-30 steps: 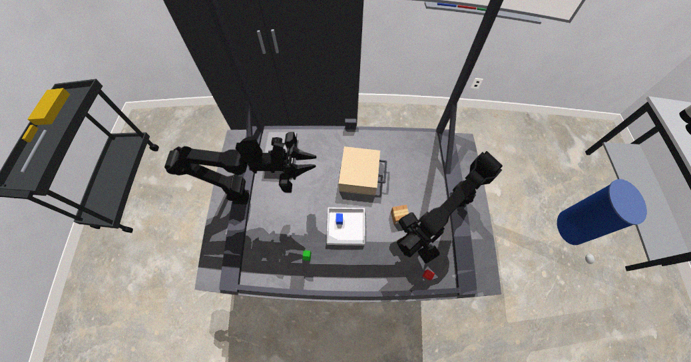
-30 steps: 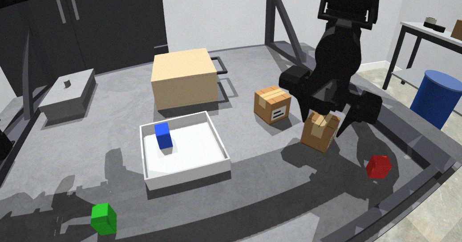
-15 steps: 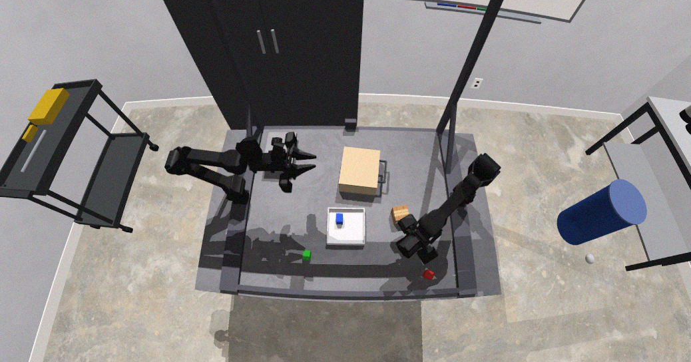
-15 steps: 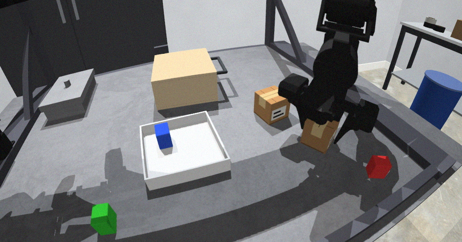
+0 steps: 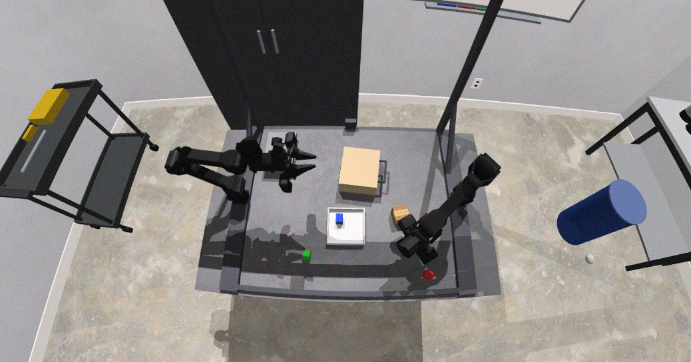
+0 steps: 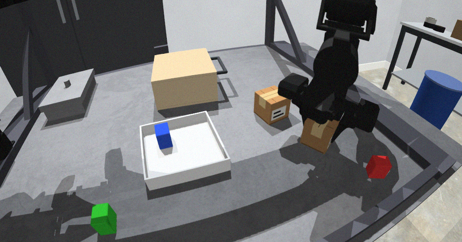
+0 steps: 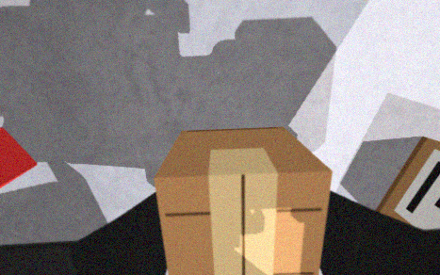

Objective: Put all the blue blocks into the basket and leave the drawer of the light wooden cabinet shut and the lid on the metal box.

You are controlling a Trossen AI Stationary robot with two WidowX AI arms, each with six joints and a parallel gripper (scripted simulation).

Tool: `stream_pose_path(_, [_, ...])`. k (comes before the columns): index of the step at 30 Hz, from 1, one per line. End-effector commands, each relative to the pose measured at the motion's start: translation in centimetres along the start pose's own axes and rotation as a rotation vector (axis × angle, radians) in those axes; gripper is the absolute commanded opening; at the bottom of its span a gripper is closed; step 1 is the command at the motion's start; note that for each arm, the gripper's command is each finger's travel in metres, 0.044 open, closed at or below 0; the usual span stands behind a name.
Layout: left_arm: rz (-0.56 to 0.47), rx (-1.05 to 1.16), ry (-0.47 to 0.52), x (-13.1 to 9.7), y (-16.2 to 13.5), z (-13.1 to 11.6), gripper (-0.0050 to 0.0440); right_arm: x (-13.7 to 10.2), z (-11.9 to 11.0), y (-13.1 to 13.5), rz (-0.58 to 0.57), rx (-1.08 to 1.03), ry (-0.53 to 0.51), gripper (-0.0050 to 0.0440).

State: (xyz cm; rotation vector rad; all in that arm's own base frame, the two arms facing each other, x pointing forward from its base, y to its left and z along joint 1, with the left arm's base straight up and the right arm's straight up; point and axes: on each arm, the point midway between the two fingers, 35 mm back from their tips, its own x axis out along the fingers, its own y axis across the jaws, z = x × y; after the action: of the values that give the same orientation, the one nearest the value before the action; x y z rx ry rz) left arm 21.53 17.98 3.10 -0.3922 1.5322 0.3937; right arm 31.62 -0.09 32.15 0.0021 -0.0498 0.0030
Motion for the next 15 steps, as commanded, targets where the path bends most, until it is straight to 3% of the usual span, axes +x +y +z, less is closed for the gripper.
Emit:
stream_pose_path(1, [0.009, -0.006, -0.029, -0.7, 0.3, 0.6, -0.0002, -0.4, 2.1, 0.0, -0.001, 0.004, -0.053, 0.0136])
stream_pose_path(11, [0.011, -0.007, -0.039, -2.2, 0.3, 0.7, -0.0005, -0.4, 2.1, 0.0, -0.001, 0.004, -0.053, 0.0136])
stream_pose_path(15, [0.011, -0.007, -0.039, -2.9, 0.3, 0.6, -0.0035, -0.4, 2.1, 0.0, -0.001, 0.004, -0.053, 0.0136])
